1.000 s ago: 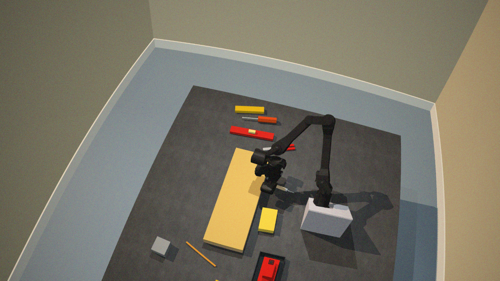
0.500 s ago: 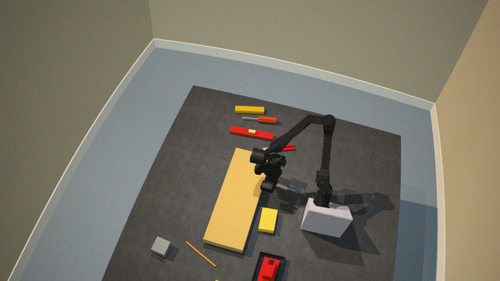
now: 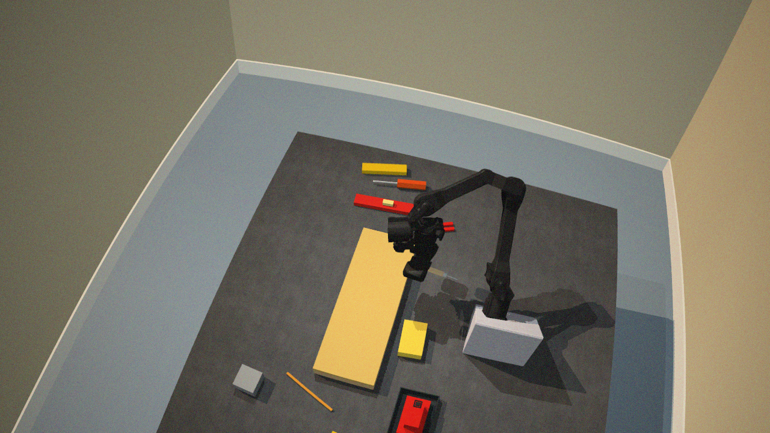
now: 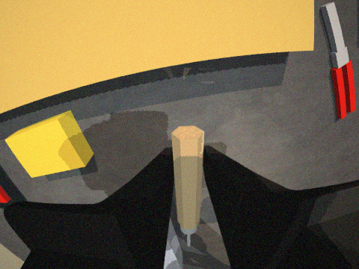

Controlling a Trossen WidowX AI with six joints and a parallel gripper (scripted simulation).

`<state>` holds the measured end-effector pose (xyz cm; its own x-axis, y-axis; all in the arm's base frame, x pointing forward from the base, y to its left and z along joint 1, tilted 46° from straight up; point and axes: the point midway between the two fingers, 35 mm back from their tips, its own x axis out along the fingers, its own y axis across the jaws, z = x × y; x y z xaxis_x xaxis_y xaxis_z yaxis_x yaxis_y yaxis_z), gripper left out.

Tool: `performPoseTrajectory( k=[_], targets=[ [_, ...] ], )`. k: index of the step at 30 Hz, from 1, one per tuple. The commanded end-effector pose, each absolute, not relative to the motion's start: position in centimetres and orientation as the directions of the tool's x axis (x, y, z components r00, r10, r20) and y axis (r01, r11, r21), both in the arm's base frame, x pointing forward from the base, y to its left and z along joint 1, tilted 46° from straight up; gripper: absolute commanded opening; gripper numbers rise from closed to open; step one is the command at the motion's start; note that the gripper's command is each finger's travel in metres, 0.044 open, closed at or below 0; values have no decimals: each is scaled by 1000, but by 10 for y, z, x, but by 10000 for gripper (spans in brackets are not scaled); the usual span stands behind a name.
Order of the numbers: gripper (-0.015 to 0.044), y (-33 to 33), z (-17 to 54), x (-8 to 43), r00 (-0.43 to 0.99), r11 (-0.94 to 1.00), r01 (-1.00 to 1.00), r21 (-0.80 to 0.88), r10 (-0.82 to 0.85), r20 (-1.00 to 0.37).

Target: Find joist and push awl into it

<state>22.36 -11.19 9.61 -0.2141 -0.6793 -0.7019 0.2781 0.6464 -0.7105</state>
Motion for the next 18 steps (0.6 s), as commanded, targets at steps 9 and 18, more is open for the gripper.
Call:
performPoseTrajectory(
  k=[9,18],
  targets=[
    [0,-102,91,227,-192,756,248,-606,-575,-795],
    [0,-95,75,243,-79,921,152,-360,-352,-933]
  ],
)
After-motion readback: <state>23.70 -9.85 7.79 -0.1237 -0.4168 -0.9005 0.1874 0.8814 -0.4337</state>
